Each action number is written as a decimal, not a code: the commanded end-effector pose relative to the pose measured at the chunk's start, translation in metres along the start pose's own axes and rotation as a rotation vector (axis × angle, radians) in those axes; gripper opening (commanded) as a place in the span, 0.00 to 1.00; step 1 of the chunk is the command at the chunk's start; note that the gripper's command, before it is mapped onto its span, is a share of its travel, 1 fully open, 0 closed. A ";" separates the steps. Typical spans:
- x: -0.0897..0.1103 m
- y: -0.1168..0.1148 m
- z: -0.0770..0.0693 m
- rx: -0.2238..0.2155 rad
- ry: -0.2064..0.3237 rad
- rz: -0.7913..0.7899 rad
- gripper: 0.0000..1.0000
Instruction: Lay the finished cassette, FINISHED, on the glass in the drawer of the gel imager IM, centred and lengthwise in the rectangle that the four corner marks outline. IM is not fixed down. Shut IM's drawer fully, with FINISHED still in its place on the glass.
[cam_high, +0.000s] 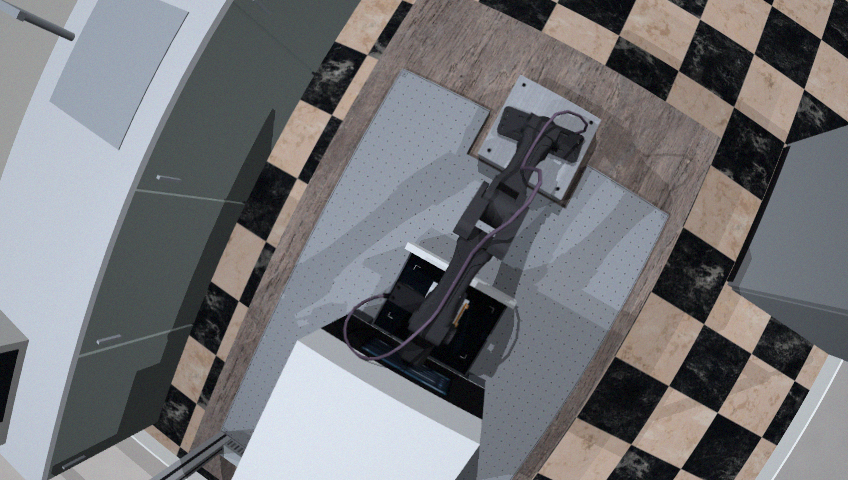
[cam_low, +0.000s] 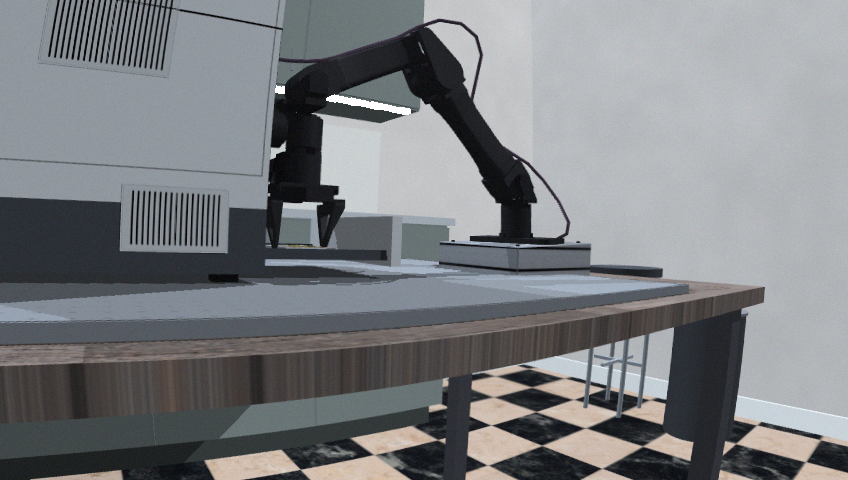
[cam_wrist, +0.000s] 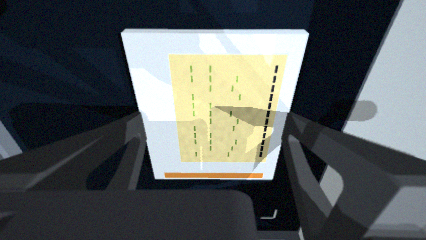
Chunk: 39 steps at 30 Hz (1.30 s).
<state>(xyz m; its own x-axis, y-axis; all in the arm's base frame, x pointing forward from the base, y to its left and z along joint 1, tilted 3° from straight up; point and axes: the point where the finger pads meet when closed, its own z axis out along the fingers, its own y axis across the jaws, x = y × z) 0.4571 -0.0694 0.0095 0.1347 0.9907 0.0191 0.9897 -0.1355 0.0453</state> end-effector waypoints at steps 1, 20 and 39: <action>-0.001 0.006 -0.009 -0.028 -0.005 0.001 0.00; -0.001 0.006 -0.010 -0.028 -0.005 0.001 0.00; -0.001 0.007 -0.010 -0.028 -0.005 0.001 0.91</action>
<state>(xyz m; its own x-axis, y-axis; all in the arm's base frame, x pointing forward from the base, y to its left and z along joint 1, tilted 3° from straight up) 0.4572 -0.0694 0.0096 0.1341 0.9908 0.0191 0.9898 -0.1348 0.0455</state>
